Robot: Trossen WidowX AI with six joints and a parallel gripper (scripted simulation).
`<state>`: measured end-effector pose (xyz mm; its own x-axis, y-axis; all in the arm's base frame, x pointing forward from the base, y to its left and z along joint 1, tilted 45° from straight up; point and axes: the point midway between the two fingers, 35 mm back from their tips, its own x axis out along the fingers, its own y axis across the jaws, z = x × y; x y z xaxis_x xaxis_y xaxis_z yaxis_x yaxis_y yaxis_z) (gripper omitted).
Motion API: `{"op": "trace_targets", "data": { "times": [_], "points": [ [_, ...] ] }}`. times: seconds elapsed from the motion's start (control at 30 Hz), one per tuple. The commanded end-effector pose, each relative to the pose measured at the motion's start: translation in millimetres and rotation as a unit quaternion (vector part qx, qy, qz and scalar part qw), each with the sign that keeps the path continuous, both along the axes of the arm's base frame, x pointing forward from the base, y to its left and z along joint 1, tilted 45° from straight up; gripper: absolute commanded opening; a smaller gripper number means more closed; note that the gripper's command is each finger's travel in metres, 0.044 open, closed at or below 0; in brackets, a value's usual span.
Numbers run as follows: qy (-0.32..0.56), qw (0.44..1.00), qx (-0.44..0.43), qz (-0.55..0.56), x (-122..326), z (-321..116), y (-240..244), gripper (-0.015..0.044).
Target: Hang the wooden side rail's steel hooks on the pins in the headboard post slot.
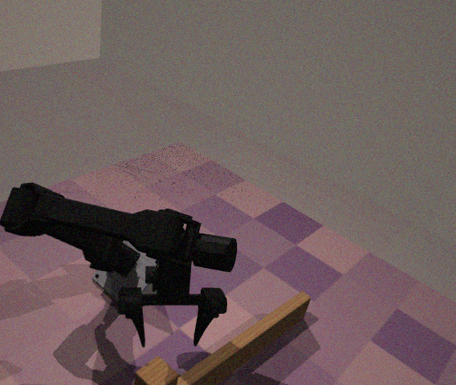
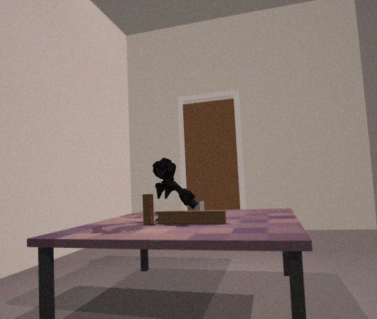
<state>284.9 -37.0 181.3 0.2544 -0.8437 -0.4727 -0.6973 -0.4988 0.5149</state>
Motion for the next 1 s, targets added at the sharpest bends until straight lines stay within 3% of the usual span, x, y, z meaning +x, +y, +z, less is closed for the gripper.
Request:
{"op": "trace_targets", "data": {
  "times": [0.0, 0.2, 0.97],
  "points": [
    [-0.037, 0.996, 0.039, -0.074, 17, 5, 4, 0.0440],
    [-0.076, 0.981, 0.068, -0.163, 33, 9, 6, 0.0440],
    [-0.076, 0.981, 0.068, -0.163, 33, 9, 6, 0.0440]
  ]
}}
